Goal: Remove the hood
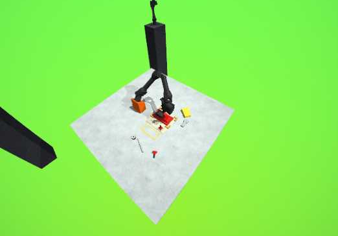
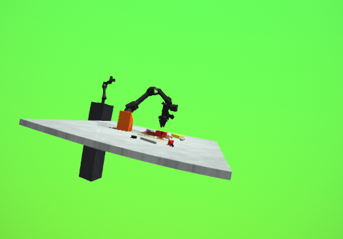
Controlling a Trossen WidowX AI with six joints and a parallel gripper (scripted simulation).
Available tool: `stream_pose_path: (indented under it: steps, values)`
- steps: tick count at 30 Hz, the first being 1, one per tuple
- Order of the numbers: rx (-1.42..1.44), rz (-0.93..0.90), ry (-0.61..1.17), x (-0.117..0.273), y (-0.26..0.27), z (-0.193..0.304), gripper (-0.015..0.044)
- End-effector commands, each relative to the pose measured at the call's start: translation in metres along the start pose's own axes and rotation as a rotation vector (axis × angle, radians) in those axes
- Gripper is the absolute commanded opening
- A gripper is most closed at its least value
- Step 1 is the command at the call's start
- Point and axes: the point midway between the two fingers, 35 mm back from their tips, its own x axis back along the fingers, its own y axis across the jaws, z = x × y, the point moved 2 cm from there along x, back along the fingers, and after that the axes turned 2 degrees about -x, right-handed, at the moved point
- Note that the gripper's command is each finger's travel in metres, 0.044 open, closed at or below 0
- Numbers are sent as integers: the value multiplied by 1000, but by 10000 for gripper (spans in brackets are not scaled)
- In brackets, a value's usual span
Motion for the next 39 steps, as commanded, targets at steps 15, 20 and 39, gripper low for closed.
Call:
stream_pose_path:
  steps: [15,20,39]
  values:
    - [-5,-5,-1,-13,0,0,440]
    - [-5,-6,-1,-16,1,0,440]
    - [-5,-7,-1,-28,1,0,440]
